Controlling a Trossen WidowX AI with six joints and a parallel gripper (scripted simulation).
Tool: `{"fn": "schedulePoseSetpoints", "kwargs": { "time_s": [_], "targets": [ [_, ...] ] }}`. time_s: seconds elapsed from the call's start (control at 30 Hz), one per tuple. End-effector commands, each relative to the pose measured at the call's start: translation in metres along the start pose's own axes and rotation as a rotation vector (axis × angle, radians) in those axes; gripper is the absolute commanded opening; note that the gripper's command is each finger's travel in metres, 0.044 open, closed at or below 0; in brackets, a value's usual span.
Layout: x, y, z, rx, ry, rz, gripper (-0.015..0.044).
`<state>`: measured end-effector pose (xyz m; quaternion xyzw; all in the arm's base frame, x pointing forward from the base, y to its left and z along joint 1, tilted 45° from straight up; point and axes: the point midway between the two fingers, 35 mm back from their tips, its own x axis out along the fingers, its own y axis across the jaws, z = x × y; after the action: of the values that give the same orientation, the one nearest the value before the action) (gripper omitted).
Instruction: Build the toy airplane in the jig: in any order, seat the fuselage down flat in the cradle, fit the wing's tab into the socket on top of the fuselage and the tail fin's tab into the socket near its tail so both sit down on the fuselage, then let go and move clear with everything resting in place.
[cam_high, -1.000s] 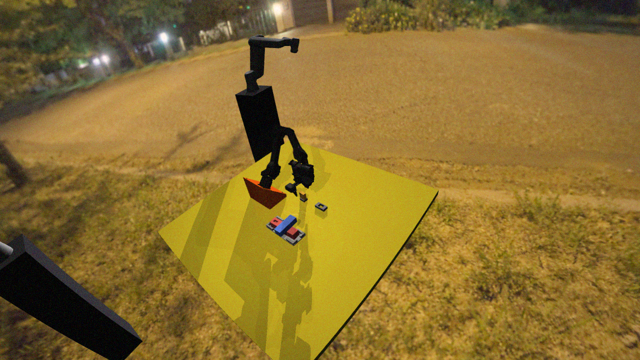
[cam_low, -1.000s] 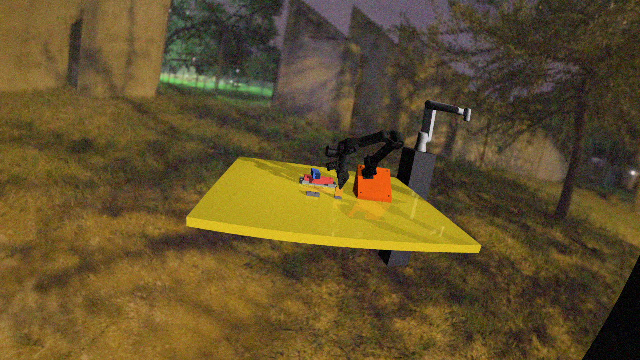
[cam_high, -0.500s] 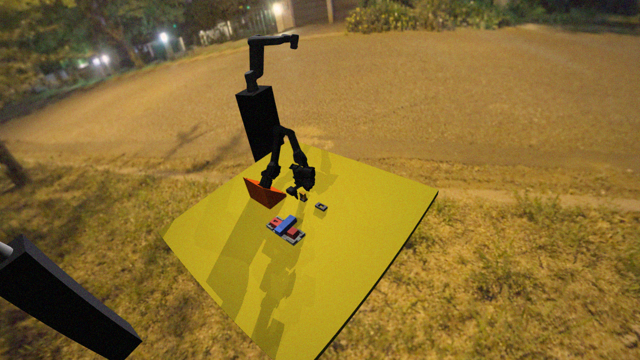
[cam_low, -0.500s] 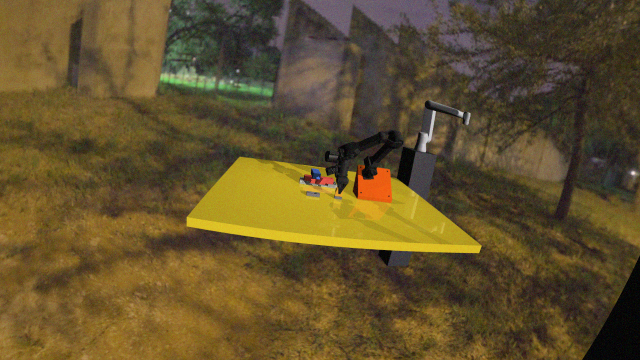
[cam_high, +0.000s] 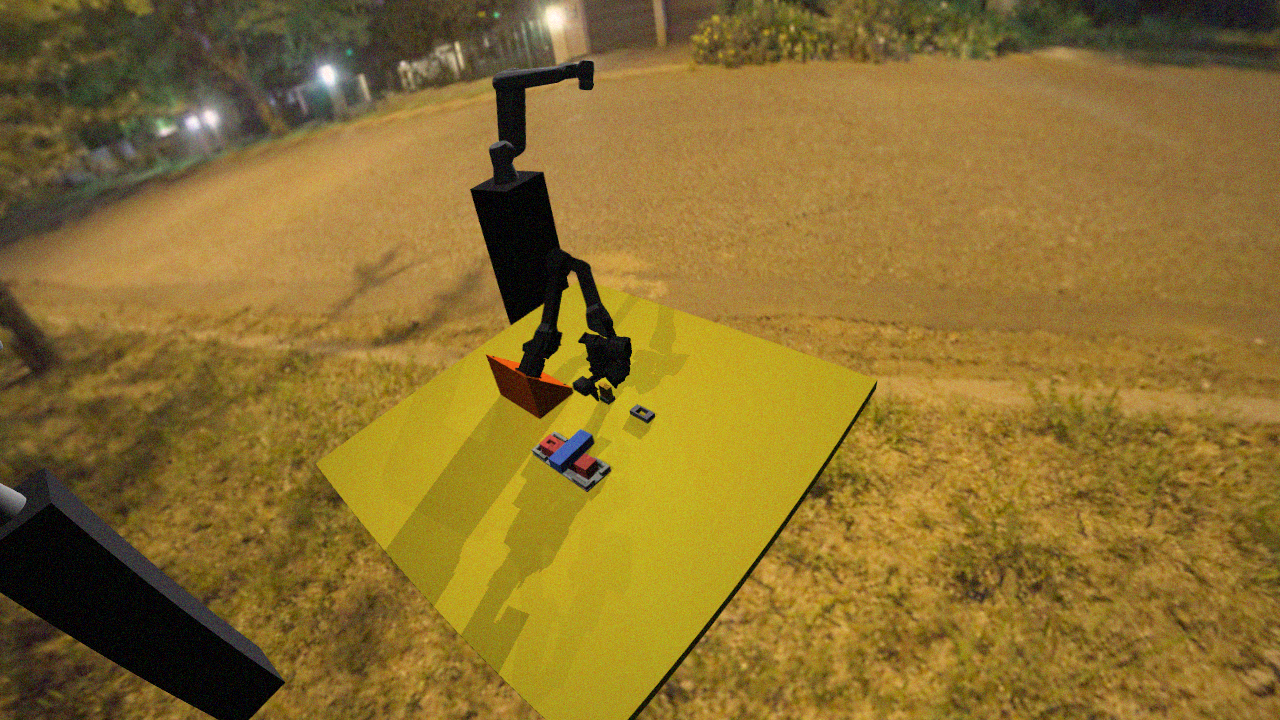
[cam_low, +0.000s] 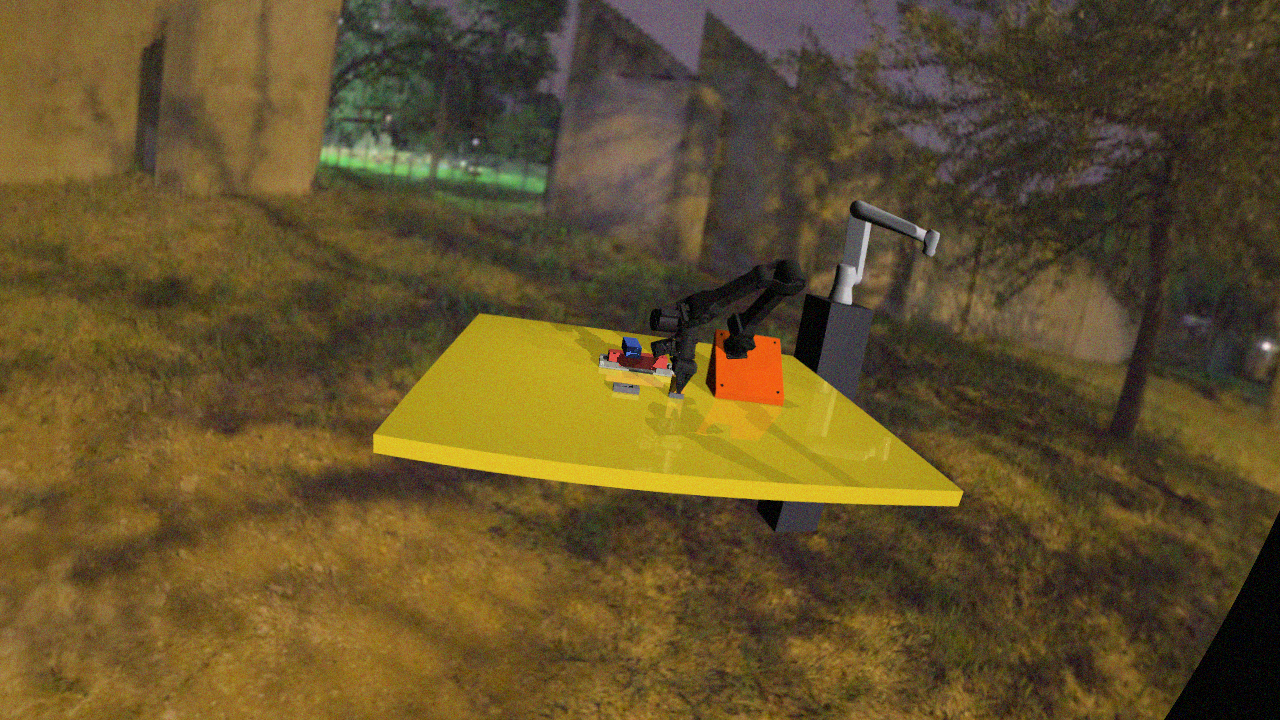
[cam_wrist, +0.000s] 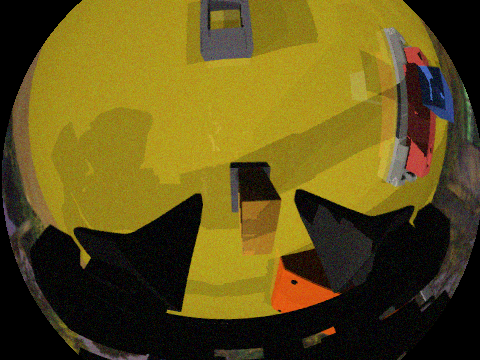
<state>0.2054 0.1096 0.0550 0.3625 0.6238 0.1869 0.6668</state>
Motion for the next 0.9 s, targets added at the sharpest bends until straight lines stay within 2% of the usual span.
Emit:
{"fn": "schedulePoseSetpoints", "kwargs": {
  "time_s": [0.0,0.27,0.5,0.87],
  "targets": [
    [0.001,-0.001,0.0,0.003,-0.001,-0.004,0.0256],
    [0.001,-0.001,0.0,0.003,-0.001,-0.004,0.0046],
    [0.001,-0.001,0.0,0.003,-0.001,-0.004,0.0],
    [-0.014,-0.001,0.003,-0.023,0.017,-0.029,0.0]
  ]
}}
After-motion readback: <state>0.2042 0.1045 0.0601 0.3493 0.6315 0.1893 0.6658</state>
